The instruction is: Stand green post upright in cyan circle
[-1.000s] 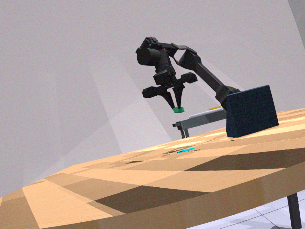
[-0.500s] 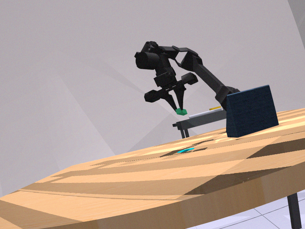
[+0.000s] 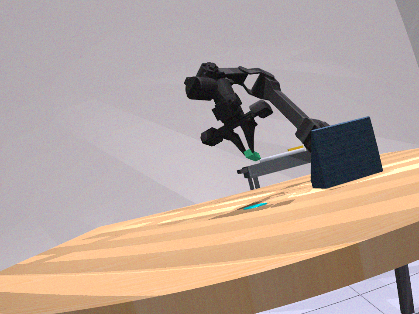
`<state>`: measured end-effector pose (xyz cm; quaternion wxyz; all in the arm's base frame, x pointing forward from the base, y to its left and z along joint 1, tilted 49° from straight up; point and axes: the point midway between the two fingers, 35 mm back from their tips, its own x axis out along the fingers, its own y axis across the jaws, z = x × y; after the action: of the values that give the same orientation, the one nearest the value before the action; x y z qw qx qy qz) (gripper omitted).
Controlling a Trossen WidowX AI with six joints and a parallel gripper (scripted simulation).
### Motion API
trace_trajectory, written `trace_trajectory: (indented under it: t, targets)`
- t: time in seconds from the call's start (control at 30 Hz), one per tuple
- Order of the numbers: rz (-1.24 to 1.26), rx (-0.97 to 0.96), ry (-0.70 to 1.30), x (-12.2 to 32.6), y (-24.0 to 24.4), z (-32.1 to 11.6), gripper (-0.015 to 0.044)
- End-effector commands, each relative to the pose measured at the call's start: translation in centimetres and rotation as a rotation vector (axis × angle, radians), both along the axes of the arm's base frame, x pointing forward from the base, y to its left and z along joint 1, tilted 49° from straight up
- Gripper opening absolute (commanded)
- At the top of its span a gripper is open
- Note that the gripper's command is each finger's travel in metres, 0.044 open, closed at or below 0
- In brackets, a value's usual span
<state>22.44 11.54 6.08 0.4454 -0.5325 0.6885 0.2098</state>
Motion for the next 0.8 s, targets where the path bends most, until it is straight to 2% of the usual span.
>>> trace_trajectory:
  t: [0.0,0.77]
  targets:
    - [-0.006,0.039,0.009,-0.15,-0.11,-0.09,0.0023]
    - [-0.024,0.204,0.029,-0.54,-0.6,-0.51,0.0023]
